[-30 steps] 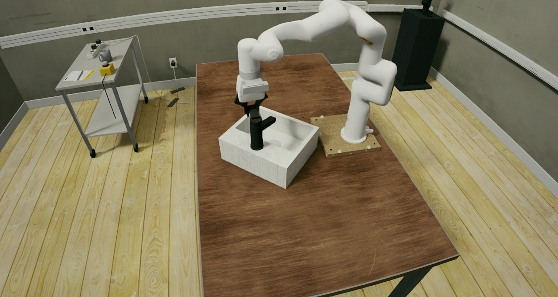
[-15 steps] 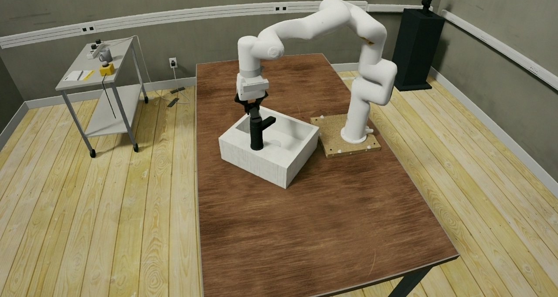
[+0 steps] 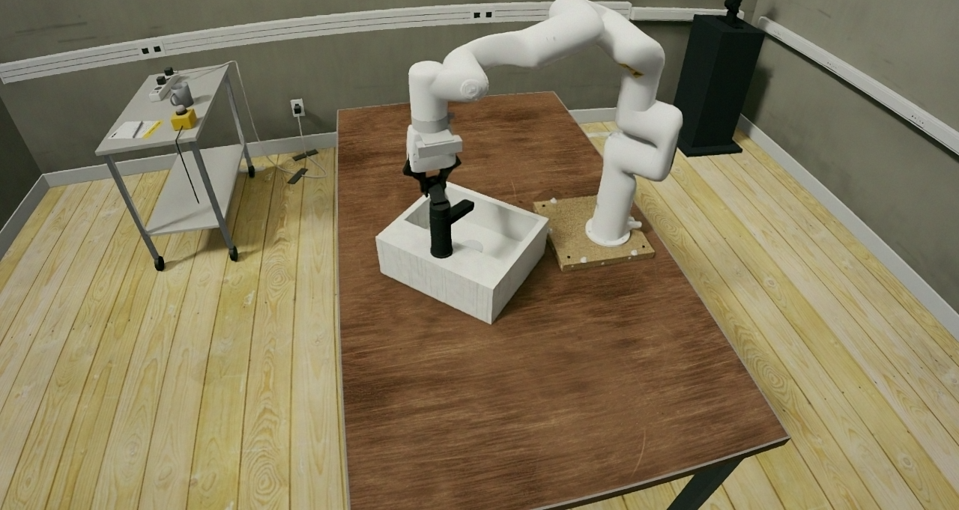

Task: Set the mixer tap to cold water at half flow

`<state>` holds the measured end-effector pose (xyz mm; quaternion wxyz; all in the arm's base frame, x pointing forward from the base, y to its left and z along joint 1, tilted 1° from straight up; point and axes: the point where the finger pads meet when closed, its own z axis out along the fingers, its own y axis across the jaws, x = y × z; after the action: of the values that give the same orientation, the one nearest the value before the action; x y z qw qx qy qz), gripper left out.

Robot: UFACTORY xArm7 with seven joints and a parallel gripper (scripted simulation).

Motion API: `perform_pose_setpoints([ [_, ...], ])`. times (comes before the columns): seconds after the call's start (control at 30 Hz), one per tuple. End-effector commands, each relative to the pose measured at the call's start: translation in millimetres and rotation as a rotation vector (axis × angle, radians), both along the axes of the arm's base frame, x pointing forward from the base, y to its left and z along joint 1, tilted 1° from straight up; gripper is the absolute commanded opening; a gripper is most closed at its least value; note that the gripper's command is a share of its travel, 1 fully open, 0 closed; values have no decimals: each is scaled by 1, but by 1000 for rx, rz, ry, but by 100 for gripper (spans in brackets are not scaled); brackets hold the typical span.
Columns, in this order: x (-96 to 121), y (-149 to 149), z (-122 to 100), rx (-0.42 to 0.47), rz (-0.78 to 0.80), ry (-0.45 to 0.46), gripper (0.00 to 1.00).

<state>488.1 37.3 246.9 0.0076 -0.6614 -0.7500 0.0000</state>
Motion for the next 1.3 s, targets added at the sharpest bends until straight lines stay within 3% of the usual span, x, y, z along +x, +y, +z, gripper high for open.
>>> perform_pose_setpoints([
  [0.0,1,0,2,1,1,-5,0],
  [0.1,1,0,2,1,1,-5,0],
  [0.13,1,0,2,1,1,-5,69],
  [1.27,1,0,2,1,1,-5,69],
])
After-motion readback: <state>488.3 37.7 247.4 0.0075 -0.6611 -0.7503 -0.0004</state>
